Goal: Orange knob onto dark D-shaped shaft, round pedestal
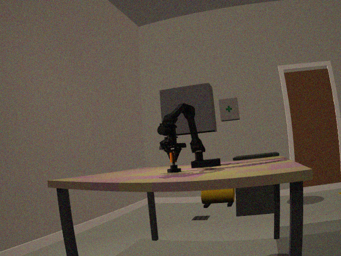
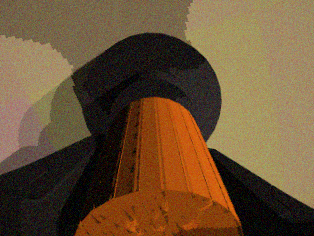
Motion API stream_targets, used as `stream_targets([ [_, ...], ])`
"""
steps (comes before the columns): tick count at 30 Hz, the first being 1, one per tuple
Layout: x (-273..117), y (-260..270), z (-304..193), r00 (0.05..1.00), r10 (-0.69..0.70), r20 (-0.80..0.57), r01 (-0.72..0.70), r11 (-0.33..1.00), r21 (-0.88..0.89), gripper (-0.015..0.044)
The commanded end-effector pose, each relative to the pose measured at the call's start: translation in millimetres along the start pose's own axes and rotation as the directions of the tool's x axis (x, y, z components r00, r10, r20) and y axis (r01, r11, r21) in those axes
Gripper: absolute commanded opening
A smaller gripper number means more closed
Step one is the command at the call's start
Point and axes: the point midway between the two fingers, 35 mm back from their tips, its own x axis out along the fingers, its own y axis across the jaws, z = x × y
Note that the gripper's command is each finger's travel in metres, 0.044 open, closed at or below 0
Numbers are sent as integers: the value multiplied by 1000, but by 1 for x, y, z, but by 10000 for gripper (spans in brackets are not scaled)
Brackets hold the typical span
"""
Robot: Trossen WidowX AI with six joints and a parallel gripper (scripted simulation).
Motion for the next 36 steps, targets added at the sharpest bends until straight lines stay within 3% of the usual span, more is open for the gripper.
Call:
stream_targets([
  [1, -4, -1, 1, 1000, -2, 4, 2, 1000, 4, 0],
  [10, 0, 1, 2, 1000, -1, 4, 1, 977, 212, 0],
  [36, 2, -1, 1, 1000, -2, 4, 1, 977, 212, 0],
])
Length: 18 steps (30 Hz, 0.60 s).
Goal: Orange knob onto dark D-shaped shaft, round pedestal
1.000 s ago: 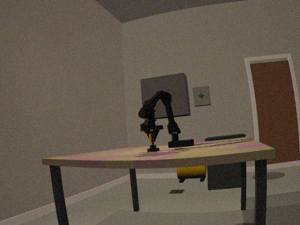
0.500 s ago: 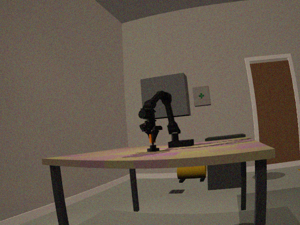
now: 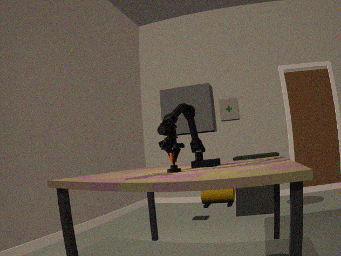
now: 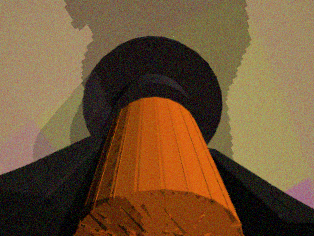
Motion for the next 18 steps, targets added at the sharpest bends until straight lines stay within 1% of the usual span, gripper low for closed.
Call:
stream_targets([
  [1, -1, -1, 0, 1000, -2, 1, 2, 1000, 6, 0],
  [7, -5, -1, 1, 1000, -2, 1, 2, 1000, 14, 0],
  [9, -5, -1, 1, 1000, -2, 1, 2, 998, 59, 0],
  [13, -4, 1, 2, 1000, -2, 1, 2, 979, 203, 0],
  [18, -2, 1, 1, 1000, -2, 1, 2, 977, 213, 0],
])
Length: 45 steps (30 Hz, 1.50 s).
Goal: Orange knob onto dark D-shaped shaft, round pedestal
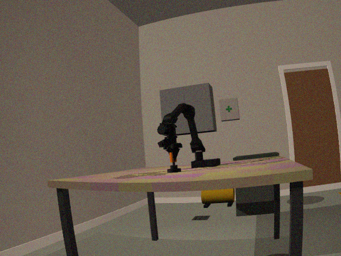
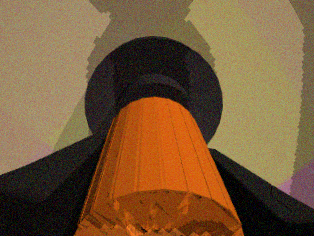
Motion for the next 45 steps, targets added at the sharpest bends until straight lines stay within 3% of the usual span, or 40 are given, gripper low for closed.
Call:
stream_targets([
  [1, 1, 0, 0, 1000, -2, 2, 2, 1000, 16, 0],
  [34, -3, 0, 0, 1000, -2, 2, 2, 1000, 16, 0],
  [41, -1, -1, 0, 1000, -2, 2, 1, 977, 214, 0],
  [45, 1, -1, 0, 1000, -2, 2, 1, 975, 224, 0],
])
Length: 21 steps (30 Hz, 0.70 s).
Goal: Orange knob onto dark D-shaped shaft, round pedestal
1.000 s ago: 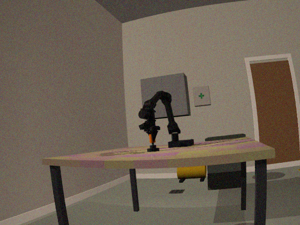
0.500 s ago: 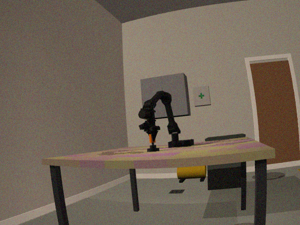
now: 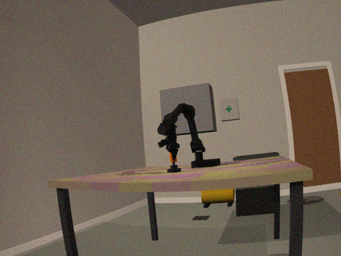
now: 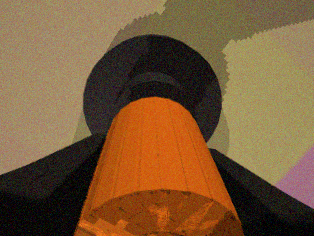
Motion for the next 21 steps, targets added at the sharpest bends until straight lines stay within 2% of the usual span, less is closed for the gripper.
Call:
stream_targets([
  [1, 1, 0, 1, 1000, 0, 3, 0, 1000, 24, 0],
  [21, 3, 0, 1, 1000, 0, 3, 0, 1000, 0, 0],
])
